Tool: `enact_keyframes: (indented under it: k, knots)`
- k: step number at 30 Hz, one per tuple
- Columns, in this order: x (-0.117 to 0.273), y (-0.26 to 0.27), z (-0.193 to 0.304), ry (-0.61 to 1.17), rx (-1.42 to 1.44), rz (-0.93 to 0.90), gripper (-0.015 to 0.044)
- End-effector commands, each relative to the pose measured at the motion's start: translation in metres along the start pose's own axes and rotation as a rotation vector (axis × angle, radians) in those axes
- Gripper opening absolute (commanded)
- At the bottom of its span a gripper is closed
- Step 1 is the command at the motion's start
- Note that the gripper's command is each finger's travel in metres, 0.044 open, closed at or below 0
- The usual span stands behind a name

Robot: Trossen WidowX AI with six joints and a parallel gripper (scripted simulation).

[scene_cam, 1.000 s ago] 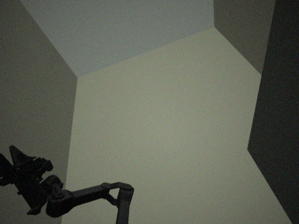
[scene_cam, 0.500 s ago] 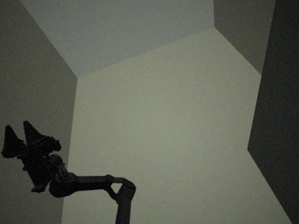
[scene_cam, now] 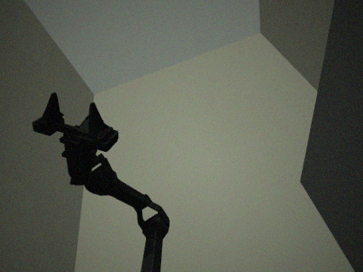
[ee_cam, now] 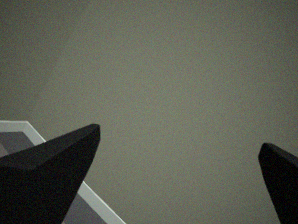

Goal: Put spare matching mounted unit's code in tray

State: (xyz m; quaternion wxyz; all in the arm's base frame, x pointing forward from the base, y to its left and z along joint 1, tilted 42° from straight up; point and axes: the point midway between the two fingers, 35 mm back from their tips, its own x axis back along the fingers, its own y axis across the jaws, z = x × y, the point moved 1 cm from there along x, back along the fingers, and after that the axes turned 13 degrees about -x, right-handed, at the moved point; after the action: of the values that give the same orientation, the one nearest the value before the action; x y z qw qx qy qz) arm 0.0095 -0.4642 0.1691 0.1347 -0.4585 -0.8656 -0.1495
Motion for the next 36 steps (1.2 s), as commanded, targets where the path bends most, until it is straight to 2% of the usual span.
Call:
enact_keyframes:
  k: [1,8,16,21,27,33,36]
  knots:
    - [-0.038,0.062,0.004,0.123,0.001,-0.149,0.044]
    - [-0.074,0.177,0.028,0.375,0.049,-0.393,0.044]
    - [-0.072,0.288,0.059,0.654,0.109,-0.609,0.044]
    - [-0.047,0.364,0.081,0.879,0.16,-0.741,0.044]
    - [0.0,0.436,0.104,1.137,0.247,-0.857,0.044]
    - [0.061,0.491,0.123,1.394,0.362,-0.933,0.044]
    - [0.071,0.498,0.126,1.432,0.382,-0.941,0.044]
